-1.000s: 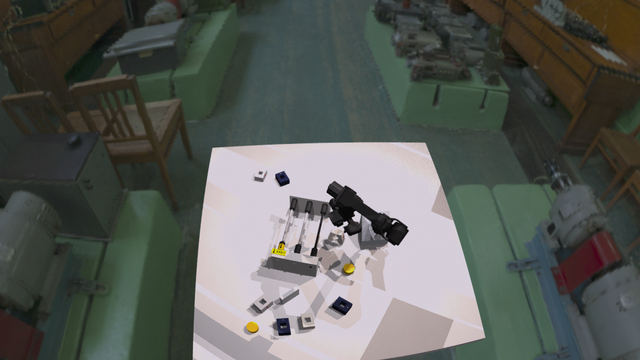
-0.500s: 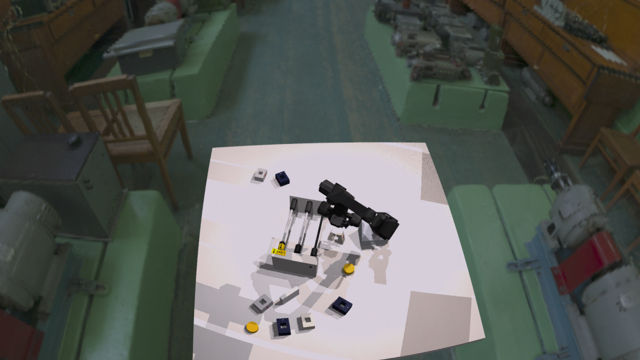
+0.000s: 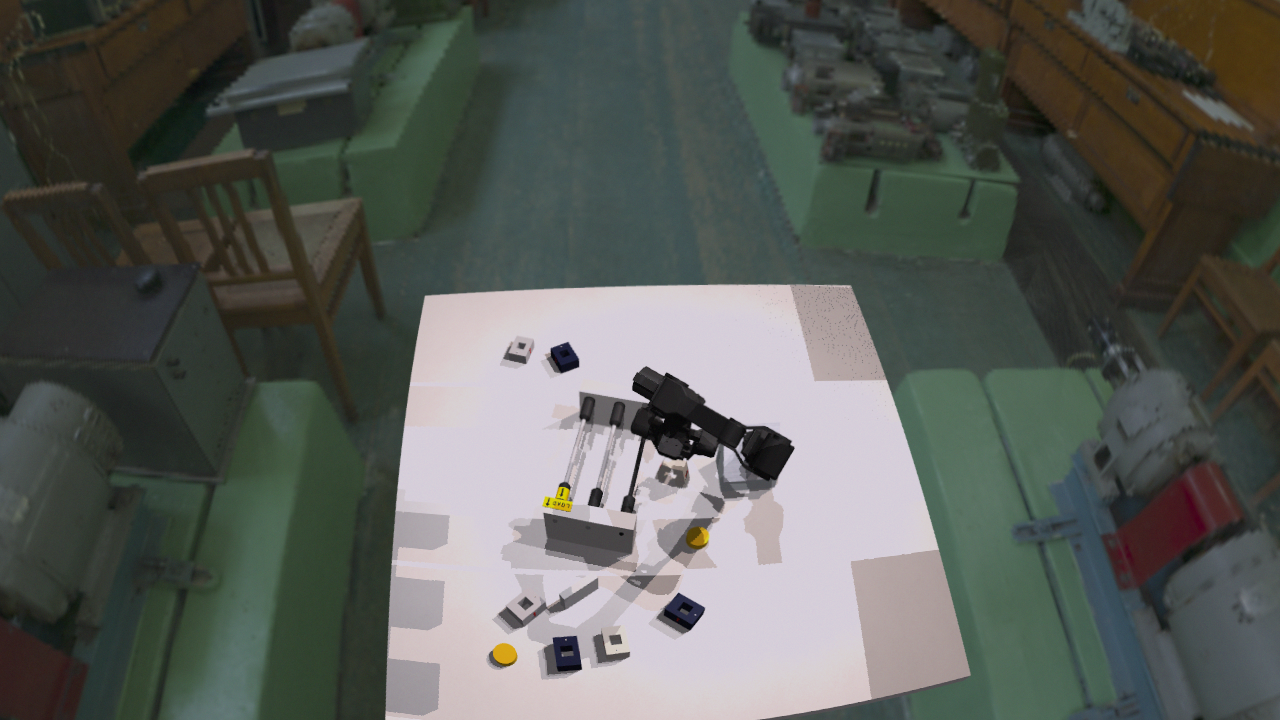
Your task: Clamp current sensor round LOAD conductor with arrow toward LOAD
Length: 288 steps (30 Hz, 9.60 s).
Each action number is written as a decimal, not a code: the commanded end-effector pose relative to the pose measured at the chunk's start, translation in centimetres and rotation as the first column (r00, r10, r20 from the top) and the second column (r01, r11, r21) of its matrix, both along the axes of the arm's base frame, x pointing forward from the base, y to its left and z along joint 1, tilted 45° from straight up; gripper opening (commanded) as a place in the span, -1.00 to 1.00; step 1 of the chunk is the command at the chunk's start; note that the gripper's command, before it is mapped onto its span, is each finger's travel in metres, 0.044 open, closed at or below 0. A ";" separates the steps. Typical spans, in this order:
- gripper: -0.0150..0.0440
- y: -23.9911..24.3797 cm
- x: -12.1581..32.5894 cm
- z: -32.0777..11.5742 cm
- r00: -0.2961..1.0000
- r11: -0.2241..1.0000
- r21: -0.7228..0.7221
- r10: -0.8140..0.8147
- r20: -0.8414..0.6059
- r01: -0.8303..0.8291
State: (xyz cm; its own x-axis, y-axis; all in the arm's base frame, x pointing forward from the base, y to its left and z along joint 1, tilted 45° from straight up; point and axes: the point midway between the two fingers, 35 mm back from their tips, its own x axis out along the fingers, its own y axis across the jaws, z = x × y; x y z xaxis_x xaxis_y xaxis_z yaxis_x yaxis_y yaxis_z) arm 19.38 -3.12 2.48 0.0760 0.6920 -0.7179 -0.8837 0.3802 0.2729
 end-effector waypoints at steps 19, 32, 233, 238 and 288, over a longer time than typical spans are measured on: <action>0.59 2.9 -0.2 -2.5 1.000 1.000 0.013 -0.003 -0.007 0.003; 0.37 2.6 0.1 -2.3 1.000 1.000 0.005 0.002 0.000 -0.002; -0.49 -6.7 19.0 -1.5 -0.907 -0.162 -0.910 0.123 -0.403 0.382; -0.49 -6.7 19.0 -1.5 -0.907 -0.162 -0.910 0.123 -0.403 0.382; 0.40 -6.7 19.9 -2.1 -0.965 -0.054 -0.965 0.026 -0.260 0.258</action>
